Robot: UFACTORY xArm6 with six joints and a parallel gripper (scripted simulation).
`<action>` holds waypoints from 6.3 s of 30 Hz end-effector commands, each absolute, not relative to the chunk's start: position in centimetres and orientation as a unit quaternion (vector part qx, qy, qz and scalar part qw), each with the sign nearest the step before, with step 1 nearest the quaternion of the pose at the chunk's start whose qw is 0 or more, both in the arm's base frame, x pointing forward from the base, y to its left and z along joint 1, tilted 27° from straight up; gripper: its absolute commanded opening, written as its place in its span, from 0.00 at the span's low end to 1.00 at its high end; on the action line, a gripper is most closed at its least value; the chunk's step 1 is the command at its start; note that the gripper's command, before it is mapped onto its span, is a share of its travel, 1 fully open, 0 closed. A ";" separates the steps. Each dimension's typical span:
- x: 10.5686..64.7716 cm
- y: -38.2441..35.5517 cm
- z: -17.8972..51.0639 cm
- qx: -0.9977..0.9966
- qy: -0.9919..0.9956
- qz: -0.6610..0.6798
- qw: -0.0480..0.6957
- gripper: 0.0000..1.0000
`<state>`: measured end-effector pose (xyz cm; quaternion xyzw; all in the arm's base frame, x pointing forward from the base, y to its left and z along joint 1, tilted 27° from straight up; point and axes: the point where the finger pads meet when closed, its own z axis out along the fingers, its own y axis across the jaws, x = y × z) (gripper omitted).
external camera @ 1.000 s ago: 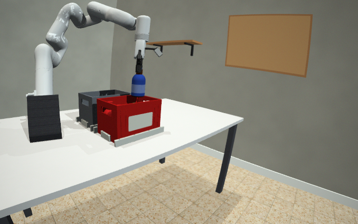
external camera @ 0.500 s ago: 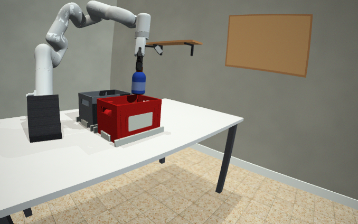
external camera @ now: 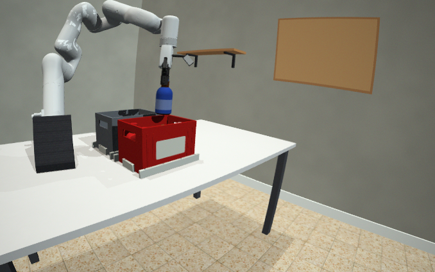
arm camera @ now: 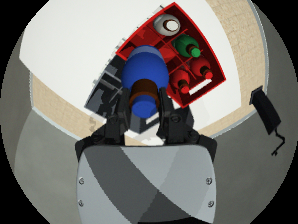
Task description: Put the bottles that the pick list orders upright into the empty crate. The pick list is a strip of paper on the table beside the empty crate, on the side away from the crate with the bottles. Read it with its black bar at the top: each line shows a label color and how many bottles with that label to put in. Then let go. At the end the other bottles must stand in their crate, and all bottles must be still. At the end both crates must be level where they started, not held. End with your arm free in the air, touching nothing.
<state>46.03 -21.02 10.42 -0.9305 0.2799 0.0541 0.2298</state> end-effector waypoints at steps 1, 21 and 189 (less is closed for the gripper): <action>45.5 -20.9 10.8 -0.931 0.280 0.051 0.229 0.00; 42.3 -19.4 11.4 -0.931 0.280 0.051 0.229 0.00; 27.0 -11.5 13.0 -0.931 0.280 0.052 0.229 0.00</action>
